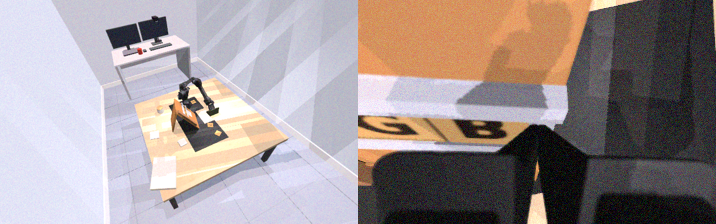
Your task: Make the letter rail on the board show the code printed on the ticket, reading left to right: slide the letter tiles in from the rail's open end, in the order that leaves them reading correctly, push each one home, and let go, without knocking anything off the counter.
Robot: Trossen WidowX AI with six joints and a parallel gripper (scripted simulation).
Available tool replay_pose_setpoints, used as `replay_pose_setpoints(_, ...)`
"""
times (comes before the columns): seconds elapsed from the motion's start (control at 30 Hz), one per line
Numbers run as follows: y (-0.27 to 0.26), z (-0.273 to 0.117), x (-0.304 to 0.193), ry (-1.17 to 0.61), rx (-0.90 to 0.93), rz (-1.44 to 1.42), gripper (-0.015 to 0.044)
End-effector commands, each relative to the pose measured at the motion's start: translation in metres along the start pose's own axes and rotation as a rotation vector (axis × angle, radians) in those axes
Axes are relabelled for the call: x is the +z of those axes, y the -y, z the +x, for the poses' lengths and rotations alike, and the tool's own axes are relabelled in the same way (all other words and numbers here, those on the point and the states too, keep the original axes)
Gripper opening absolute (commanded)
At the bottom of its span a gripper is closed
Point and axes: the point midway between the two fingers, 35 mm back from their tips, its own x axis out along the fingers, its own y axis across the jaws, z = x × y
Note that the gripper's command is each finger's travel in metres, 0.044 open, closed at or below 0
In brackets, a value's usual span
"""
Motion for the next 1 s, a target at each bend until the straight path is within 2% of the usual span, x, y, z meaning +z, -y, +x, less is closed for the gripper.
replay_pose_setpoints(0.0,-0.002,0.000,0.000,0.000,0.001,0.005,0.0000)
replay_pose_setpoints(0.57,-0.007,0.000,0.001,0.000,0.001,0.005,0.0000)
replay_pose_setpoints(0.97,-0.004,-0.014,-0.012,0.030,0.029,0.002,0.0000)
